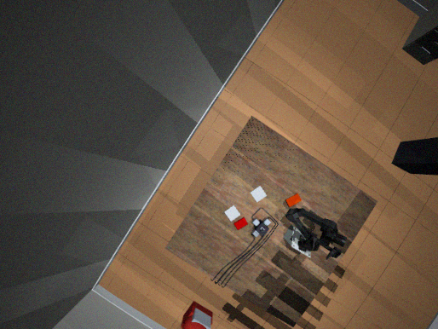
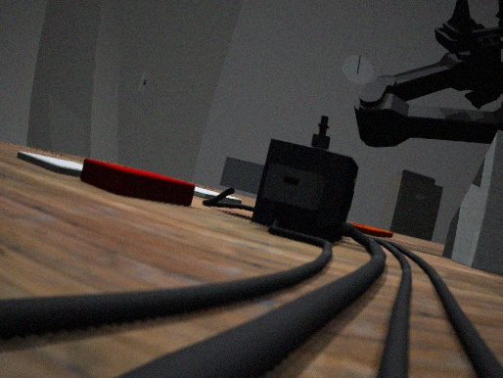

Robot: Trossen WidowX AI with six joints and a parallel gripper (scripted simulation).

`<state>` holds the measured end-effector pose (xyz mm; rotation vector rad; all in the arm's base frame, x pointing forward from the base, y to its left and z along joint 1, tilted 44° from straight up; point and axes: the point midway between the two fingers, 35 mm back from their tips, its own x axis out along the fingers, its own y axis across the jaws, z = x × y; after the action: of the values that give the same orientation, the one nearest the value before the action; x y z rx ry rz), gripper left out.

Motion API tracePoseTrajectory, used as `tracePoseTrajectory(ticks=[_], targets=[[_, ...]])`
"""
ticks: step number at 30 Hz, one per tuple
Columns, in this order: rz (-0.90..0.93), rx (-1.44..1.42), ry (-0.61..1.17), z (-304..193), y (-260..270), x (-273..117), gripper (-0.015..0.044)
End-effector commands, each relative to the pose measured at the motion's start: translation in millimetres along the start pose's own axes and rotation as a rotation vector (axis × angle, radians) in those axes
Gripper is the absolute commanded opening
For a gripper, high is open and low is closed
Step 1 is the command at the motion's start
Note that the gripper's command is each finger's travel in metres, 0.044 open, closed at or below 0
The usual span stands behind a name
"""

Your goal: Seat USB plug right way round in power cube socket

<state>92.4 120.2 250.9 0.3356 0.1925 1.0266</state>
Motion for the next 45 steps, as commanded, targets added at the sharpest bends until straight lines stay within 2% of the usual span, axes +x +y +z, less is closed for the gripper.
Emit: tracePoseTrajectory(ticks=[1,2,16,27,37,45], targets=[[-0.007,0.001,0.001,0,0,0,0.0426],[-0.028,0.002,0.003,1,1,-1,0.0440],[-0.646,0.125,0.061,-10,4,21,0.0440],[-1.147,0.277,0.058,-27,-37,64,0.0440],[-1.657,0.558,-0.049,-56,-128,95,0.0440],[-2.121,0.842,-0.311,-98,-242,72,0.0440]])
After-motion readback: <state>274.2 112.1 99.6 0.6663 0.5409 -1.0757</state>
